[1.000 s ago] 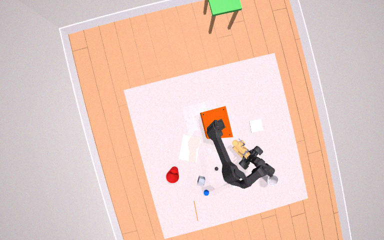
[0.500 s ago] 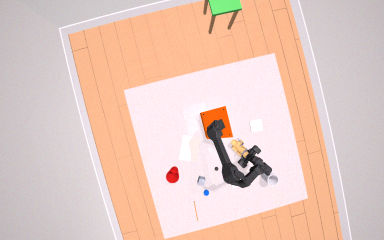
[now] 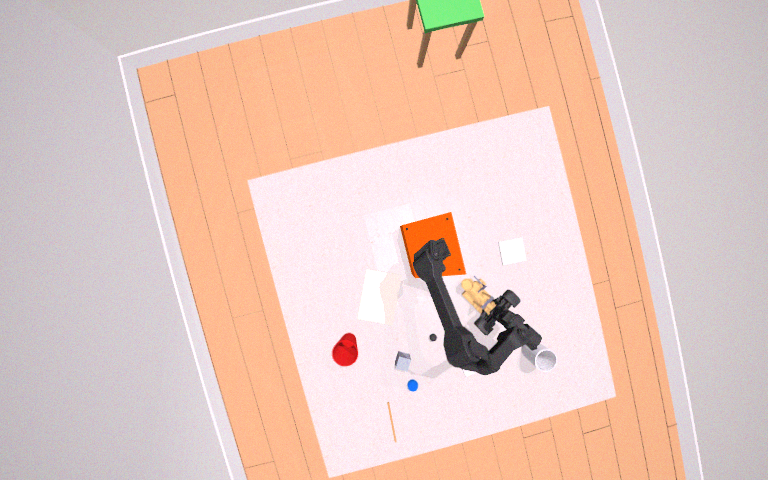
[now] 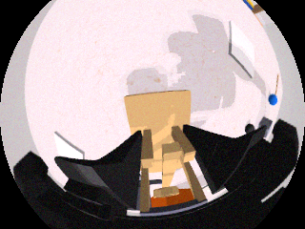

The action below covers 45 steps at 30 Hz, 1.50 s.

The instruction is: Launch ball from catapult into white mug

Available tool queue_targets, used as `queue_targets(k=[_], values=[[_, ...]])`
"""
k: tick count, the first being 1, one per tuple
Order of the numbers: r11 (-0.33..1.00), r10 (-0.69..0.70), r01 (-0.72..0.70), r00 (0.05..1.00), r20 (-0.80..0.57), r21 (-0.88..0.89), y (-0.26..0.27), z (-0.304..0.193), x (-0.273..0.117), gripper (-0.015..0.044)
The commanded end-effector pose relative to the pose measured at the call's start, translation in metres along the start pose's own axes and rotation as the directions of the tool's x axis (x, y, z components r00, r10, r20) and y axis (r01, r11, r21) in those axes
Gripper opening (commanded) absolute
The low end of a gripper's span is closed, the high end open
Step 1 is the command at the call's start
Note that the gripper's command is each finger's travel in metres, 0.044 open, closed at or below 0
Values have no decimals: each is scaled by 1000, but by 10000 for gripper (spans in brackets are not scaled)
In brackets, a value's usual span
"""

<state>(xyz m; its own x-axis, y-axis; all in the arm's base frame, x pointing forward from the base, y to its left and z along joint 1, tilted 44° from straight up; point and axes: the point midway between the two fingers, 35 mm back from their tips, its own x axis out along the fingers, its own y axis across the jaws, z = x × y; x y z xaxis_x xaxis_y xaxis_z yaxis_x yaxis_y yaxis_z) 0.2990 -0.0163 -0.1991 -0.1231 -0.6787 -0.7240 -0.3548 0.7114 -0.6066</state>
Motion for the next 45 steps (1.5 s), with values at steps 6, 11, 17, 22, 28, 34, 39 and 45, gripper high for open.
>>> queue_targets(k=[6,11,17,22,28,34,39,45], values=[[1000,1,-1,1000,0,3,0,0,0,236],[1000,1,-1,1000,0,3,0,0,0,368],[1000,6,-6,1000,5,1,1,4,-77,440],[1000,6,-6,1000,4,1,1,1,-102,440],[1000,1,-1,1000,7,-5,2,0,-95,440],[1000,0,0,1000,2,-5,1,-1,-61,440],[1000,-1,1,1000,2,-5,1,-2,-50,440],[1000,-1,1,1000,2,-5,1,-2,-45,440]])
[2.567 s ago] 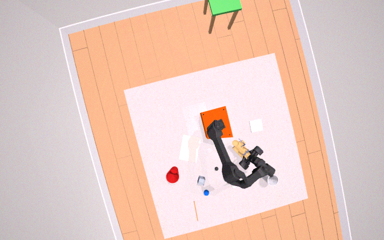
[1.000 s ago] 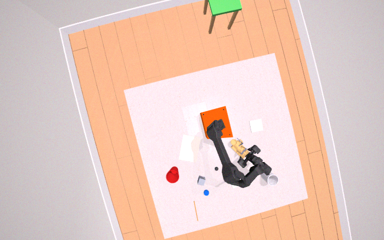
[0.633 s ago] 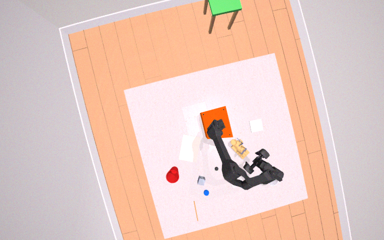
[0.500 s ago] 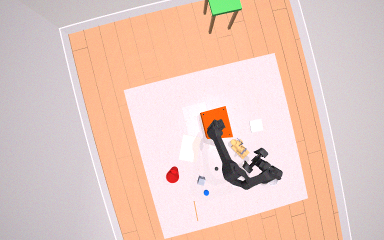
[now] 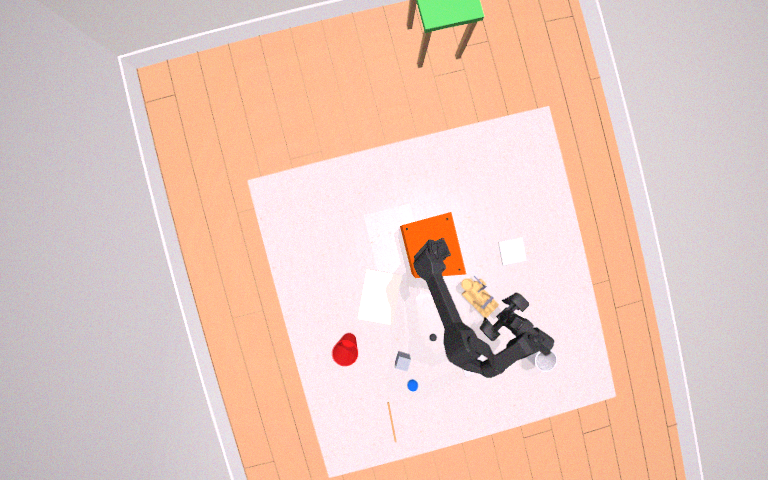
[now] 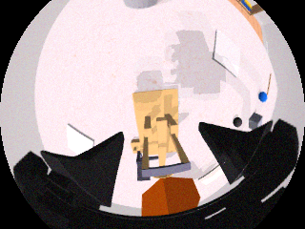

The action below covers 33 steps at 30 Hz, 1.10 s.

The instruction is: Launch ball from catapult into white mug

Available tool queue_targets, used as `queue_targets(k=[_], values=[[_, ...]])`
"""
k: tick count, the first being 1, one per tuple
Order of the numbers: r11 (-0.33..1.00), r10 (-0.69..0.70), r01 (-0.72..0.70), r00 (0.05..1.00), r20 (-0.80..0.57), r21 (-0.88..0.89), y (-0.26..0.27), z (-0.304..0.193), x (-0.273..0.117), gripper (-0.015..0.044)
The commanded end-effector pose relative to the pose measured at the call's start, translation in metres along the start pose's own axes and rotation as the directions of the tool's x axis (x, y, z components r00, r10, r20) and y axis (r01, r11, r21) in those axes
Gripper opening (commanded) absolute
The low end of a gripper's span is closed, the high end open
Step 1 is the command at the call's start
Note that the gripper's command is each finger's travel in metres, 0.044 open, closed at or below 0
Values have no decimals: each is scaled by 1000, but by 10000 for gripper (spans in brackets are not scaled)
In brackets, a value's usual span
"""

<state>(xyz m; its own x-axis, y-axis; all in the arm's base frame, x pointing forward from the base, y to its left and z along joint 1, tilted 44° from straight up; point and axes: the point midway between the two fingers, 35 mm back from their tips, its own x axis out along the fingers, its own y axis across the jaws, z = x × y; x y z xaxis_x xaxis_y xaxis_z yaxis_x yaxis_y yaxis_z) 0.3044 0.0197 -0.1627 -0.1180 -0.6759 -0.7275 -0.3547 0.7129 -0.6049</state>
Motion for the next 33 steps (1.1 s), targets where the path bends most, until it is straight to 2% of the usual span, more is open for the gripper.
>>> queue_targets(k=[1,33], values=[[1000,-3,3,1000,-4,-4,0,-1,8,440],[1000,-6,6,1000,-6,-4,-1,-3,55,440]])
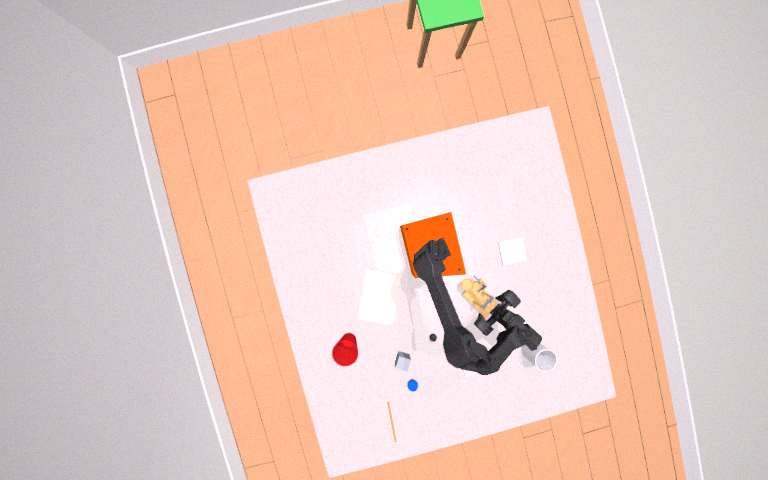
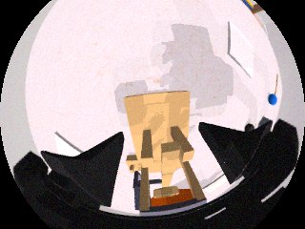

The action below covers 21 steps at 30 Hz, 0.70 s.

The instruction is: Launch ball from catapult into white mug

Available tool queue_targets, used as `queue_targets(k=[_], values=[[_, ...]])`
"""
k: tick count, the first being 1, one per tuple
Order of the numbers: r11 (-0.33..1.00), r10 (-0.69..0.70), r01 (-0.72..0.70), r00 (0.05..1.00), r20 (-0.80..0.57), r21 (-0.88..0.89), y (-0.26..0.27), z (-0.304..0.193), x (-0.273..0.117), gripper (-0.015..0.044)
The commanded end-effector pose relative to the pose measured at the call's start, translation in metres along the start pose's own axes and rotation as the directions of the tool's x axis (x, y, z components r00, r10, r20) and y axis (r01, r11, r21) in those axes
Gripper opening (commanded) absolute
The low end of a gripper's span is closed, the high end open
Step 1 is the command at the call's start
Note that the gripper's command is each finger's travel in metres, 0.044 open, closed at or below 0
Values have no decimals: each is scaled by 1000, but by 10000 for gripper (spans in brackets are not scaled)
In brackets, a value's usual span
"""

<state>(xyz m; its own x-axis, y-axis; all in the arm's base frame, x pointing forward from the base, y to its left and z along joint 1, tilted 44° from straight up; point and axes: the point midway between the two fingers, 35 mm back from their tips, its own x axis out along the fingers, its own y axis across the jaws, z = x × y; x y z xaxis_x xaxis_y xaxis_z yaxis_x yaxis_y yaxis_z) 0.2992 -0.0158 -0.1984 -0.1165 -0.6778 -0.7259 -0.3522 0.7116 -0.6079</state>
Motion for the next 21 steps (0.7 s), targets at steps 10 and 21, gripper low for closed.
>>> queue_targets(k=[10,21], values=[[1000,0,0,1000,-2,-1,0,-1,1,230],[1000,1,-1,1000,-1,-1,0,0,-10,39]])
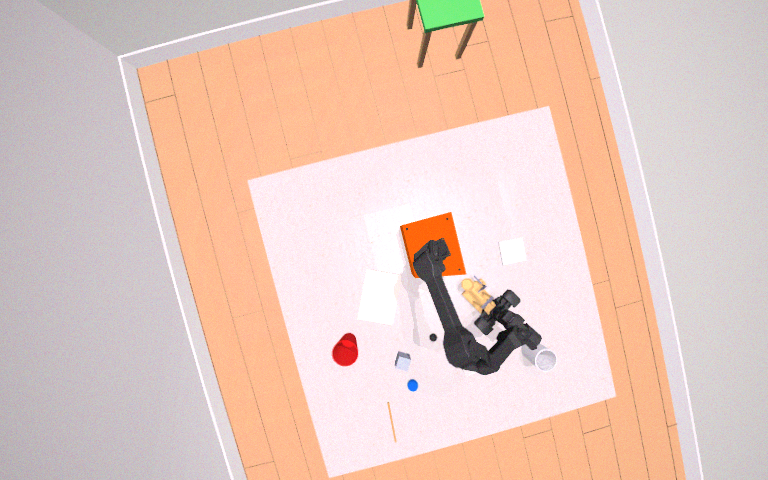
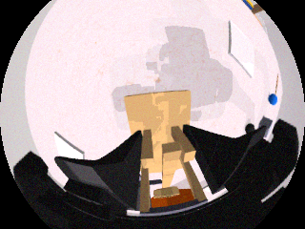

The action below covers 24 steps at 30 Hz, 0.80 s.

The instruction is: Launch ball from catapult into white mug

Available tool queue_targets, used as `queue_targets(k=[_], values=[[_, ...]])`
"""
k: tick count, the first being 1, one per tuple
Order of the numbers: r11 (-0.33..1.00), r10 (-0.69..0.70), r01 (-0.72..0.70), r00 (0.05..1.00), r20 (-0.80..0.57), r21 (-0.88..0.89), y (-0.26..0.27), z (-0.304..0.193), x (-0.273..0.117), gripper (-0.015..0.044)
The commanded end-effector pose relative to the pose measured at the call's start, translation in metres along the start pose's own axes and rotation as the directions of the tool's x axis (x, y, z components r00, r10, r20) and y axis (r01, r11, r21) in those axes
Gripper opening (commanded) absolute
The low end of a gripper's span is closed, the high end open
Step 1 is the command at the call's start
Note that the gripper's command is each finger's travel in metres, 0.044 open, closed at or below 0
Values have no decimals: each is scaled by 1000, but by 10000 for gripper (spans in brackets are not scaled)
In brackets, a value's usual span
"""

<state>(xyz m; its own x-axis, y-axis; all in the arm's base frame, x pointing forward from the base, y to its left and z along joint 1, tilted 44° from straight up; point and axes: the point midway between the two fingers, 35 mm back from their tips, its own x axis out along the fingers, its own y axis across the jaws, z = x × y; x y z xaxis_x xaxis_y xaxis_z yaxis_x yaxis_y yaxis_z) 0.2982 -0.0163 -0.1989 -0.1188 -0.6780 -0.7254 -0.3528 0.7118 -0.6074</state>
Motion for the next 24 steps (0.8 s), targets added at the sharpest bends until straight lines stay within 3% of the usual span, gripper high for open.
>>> queue_targets(k=[1,3,6,24], values=[[1000,2,-2,1000,2,-1,0,1,-24,13],[1000,3,-3,1000,2,-1,1,1,-47,0],[1000,3,-3,1000,2,-1,1,1,-50,0],[1000,0,0,1000,-1,-6,1,2,-23,0]])
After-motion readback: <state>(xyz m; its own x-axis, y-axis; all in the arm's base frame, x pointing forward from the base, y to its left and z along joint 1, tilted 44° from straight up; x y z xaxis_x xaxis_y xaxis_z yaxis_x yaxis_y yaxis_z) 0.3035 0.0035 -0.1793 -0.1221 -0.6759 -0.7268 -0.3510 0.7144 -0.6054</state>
